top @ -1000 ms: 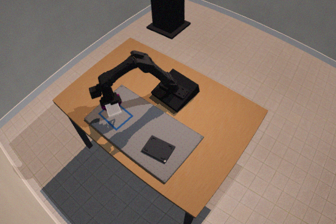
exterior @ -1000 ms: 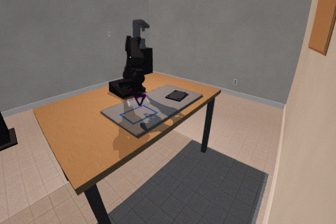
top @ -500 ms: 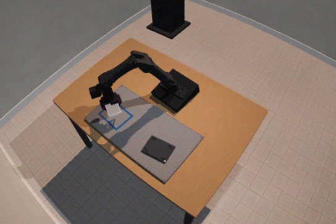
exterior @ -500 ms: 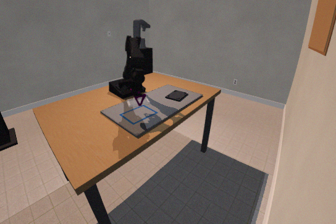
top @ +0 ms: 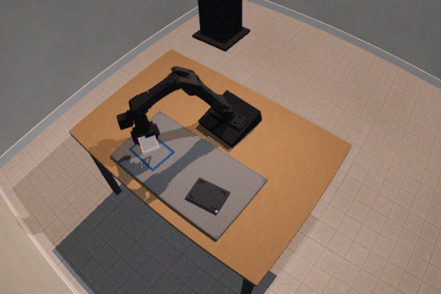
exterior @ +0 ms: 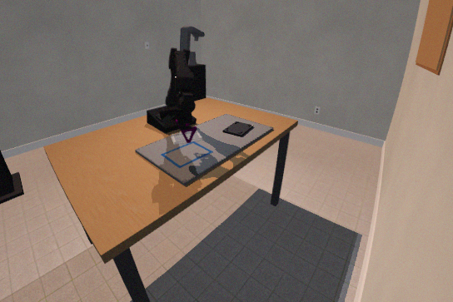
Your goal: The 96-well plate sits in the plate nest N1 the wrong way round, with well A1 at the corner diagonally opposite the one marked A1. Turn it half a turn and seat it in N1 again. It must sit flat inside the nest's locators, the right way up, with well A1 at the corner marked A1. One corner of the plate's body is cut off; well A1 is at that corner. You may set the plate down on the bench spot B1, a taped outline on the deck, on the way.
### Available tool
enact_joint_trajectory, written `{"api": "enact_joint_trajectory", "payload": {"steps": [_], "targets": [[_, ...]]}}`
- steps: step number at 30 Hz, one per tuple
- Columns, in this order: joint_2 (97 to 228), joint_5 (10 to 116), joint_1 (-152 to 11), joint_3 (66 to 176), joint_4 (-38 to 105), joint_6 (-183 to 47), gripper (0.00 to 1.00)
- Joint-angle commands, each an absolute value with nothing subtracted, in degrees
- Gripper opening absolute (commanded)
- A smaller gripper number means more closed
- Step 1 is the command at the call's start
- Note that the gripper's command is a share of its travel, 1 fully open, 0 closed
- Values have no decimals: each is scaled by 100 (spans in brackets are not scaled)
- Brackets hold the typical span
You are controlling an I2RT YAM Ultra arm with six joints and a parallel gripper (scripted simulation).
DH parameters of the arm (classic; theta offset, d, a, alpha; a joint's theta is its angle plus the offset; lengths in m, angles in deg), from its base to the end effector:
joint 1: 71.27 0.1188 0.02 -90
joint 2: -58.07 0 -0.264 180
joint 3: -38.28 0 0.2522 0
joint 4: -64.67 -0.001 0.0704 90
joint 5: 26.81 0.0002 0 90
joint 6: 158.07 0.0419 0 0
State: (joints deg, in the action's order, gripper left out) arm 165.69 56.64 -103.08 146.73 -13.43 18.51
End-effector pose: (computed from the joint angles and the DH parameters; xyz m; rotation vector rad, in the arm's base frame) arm 0.3231 -0.1936 0.2648 2.5512 1.5433 0.3045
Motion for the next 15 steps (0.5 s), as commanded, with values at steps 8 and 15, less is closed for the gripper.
{"api": "enact_joint_trajectory", "payload": {"steps": [8, 15], "targets": [[16114, 5791, -9906, 14287, -1243, 657, 0], [15939, 5839, -9665, 14066, -1174, -67, 0]]}}
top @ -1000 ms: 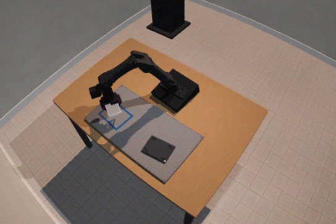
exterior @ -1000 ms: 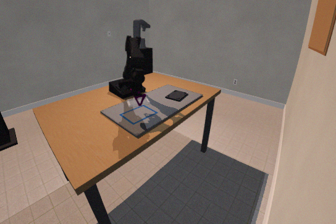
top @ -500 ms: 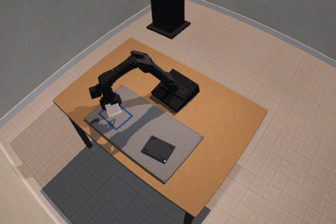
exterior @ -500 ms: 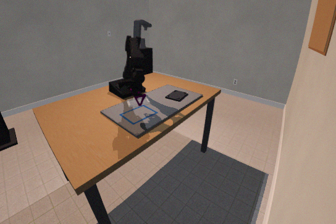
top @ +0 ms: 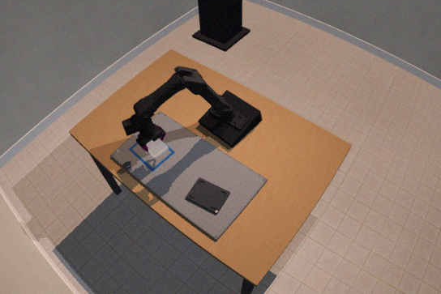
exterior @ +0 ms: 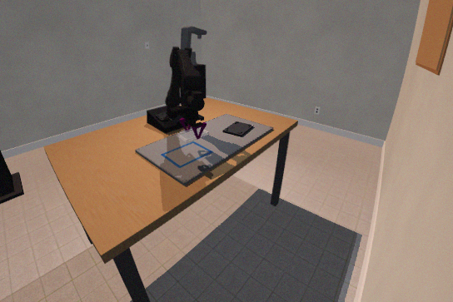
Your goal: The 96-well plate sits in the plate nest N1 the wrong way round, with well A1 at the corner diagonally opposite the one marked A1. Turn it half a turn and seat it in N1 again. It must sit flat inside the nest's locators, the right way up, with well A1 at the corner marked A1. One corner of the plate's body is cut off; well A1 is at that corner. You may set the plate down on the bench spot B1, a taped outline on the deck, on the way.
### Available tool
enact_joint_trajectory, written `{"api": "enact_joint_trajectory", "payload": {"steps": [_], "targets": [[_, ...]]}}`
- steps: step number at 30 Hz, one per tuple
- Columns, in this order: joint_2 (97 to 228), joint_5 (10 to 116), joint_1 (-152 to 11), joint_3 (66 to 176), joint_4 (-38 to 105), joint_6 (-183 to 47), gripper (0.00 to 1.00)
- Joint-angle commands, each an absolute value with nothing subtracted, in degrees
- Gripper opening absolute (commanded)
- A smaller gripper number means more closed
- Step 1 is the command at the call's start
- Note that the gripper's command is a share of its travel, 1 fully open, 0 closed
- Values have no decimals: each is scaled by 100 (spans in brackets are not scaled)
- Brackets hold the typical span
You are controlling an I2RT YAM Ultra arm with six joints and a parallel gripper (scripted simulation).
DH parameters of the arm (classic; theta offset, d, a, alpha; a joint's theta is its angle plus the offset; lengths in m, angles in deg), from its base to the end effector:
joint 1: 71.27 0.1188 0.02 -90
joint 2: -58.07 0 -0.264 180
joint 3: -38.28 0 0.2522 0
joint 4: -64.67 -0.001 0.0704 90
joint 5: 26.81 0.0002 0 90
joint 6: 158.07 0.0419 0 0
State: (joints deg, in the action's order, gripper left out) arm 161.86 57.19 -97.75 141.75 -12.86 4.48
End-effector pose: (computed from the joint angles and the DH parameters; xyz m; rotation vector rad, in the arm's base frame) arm 0.3233 -0.1550 0.2642 2.2524 1.9445 0.2674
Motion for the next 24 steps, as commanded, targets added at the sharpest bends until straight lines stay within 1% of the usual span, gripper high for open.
{"api": "enact_joint_trajectory", "payload": {"steps": [1, 12, 14, 15, 17, 24], "targets": [[15909, 5851, -9614, 14030, -1164, -209, 0], [15621, 5988, -9031, 13710, -1078, -1742, 0], [15621, 5988, -9031, 13710, -1078, -1742, 0], [15598, 6001, -8976, 13891, -1071, -1880, 0], [15557, 6028, -8865, 13628, -1062, -2154, 0], [15434, 6124, -8468, 13496, -1035, -3105, 0]]}}
